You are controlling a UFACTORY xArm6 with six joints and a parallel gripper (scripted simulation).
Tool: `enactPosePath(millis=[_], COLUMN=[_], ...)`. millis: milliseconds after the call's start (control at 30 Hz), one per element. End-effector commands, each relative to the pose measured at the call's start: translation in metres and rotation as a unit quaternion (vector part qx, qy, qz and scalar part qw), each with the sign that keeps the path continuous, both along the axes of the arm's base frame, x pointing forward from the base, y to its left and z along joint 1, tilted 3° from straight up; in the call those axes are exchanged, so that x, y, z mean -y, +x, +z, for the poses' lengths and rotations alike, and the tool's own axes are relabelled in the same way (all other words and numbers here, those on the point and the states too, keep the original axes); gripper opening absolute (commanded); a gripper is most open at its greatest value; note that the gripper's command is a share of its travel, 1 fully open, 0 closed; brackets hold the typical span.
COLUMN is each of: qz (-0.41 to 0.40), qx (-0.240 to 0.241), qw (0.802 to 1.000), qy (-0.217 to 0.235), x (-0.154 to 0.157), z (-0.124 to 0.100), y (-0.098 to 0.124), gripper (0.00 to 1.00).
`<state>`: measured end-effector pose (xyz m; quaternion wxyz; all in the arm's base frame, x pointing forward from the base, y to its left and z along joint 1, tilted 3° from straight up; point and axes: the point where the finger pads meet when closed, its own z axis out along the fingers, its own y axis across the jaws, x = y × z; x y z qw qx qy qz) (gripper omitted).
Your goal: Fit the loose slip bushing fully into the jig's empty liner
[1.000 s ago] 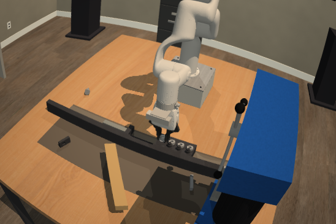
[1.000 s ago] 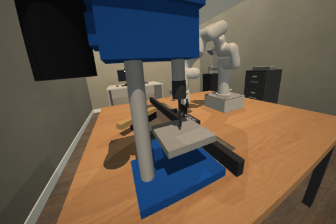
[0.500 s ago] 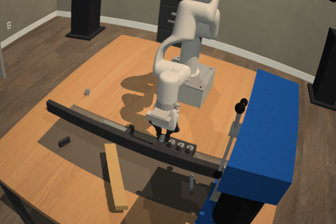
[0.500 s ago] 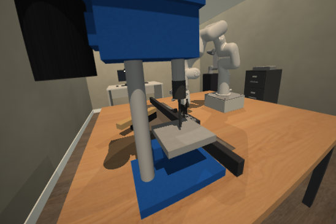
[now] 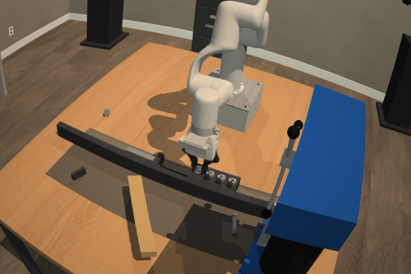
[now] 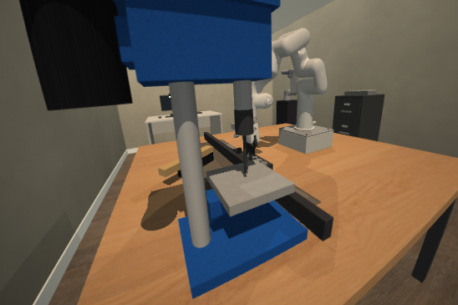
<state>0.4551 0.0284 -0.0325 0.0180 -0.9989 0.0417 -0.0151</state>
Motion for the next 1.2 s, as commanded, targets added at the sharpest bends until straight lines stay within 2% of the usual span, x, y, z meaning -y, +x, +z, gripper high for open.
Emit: enactPosePath(millis=[0, 467, 500, 1167], qz=[0.000, 0.000, 0.000, 0.000], qx=[0.002, 0.002, 0.002, 0.002], qw=[1.000, 1.000, 1.000, 1.000], qy=[0.000, 0.000, 0.000, 0.000], x=[-0.0001, -0.0001, -0.0001, -0.0001], z=[0.0004, 0.0002, 0.0002, 0.0002], y=[0.0018, 0.0018, 0.0018, 0.0018], gripper=[0.26, 0.26, 0.36, 0.36])
